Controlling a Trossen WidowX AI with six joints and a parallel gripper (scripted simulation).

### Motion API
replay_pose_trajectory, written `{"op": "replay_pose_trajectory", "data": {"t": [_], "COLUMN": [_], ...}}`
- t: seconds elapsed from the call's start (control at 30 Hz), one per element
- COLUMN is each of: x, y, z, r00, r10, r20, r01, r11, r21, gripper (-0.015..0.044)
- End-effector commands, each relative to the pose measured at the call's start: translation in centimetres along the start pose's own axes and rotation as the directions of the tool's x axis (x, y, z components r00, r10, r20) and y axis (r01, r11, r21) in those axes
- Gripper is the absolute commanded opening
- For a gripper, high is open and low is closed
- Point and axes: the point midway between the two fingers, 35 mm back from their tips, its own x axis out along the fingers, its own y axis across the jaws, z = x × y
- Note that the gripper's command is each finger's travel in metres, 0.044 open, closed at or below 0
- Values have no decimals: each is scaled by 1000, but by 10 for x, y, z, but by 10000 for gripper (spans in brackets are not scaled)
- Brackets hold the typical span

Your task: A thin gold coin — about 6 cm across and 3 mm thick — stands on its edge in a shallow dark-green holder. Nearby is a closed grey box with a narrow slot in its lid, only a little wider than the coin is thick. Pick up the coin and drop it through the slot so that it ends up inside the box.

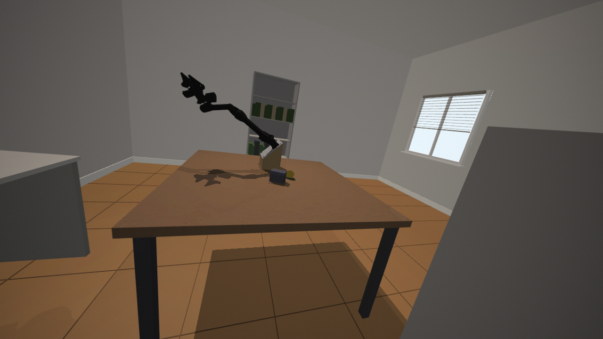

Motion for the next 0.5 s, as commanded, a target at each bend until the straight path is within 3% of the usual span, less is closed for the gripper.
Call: {"op": "replay_pose_trajectory", "data": {"t": [0.0,0.27,0.47], "x": [0,-11,-18], "y": [1,21,19], "z": [1,60,117], "r00": [1000,979,941], "r10": [5,201,319], "r20": [-1,13,111], "r01": [-5,-193,-326], "r11": [1000,917,771], "r21": [8,350,548], "gripper": [374,164,161]}}
